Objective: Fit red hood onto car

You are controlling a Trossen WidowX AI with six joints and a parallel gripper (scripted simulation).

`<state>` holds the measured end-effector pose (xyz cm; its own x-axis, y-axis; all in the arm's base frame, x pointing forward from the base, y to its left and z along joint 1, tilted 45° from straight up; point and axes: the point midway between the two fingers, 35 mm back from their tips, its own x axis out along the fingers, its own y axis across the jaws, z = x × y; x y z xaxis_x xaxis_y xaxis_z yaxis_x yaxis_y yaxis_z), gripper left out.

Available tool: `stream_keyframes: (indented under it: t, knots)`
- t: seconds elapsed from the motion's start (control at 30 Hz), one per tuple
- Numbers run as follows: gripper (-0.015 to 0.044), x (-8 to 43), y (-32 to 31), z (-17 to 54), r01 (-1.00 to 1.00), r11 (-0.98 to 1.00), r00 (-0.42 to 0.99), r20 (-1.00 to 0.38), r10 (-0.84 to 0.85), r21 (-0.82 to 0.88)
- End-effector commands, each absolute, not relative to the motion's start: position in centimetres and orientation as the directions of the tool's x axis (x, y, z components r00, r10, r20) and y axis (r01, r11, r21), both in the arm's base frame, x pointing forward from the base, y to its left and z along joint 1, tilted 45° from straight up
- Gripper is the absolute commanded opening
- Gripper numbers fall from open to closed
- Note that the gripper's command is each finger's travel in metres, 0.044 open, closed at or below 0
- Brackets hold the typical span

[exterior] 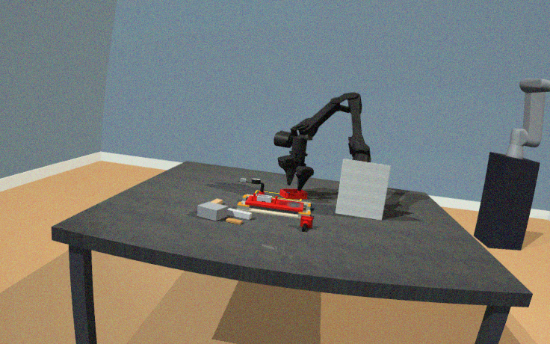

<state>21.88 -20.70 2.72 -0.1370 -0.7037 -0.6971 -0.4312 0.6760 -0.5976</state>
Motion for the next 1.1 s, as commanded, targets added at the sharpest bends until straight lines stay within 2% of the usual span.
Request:
stream_keyframes:
  t: [0.0, 1.07]
  knots:
    - [0.044, 21.7, -20.65, 2.31, -0.44, 0.68, -0.141, -0.703, -0.697, -0.586]
    - [0.044, 21.51, -21.63, 1.33, -0.44, 0.68, -0.142, -0.703, -0.697, -0.587]
